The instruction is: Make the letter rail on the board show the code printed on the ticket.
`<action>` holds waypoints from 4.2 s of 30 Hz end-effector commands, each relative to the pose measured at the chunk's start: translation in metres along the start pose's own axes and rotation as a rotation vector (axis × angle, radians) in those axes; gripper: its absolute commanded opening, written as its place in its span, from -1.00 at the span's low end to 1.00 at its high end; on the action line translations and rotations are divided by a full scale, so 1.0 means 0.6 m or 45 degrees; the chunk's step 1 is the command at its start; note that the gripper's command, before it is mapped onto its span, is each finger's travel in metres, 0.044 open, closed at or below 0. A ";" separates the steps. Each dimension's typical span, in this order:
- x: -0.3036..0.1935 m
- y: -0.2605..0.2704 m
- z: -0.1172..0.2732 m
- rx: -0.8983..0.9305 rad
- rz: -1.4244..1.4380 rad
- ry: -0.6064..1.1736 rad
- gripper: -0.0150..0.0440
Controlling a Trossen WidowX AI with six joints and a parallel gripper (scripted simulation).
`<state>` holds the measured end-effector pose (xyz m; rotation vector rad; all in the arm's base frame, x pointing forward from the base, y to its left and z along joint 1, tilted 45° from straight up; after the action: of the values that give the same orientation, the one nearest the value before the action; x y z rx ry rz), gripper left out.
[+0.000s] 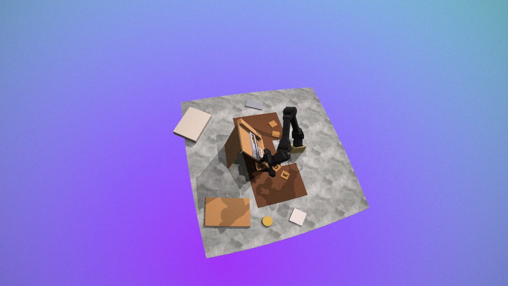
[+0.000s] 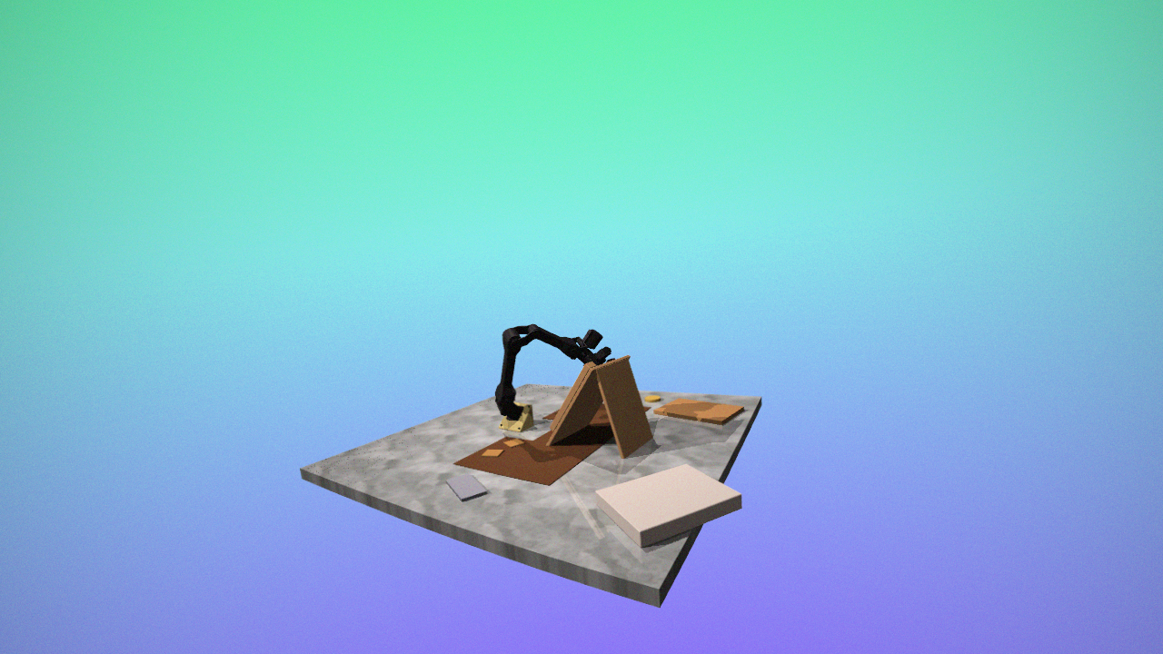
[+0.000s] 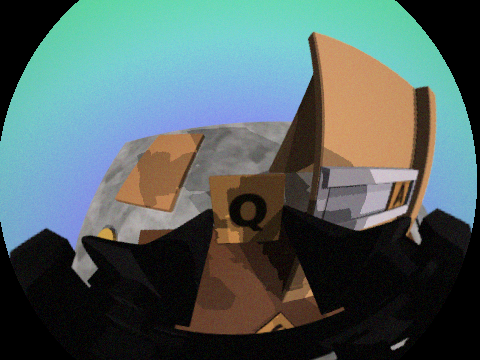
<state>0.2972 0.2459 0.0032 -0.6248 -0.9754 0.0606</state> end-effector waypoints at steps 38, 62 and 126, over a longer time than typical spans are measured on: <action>0.010 -0.033 0.000 0.005 0.000 0.000 -0.49; 0.015 -0.052 0.000 0.004 0.001 0.000 -0.49; 0.028 -0.104 -0.001 0.003 0.004 0.000 -0.49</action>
<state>0.2931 0.2006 0.0463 -0.6290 -0.9733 0.0629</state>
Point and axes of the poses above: the point midway between the two fingers, 35 mm back from their tips, its own z axis back along the fingers, its own y axis across the jaws, x = y × z, the point moved 8 cm from there along z, back along the fingers, and after that the axes turned 15 degrees about -z, right-handed, at the moved point
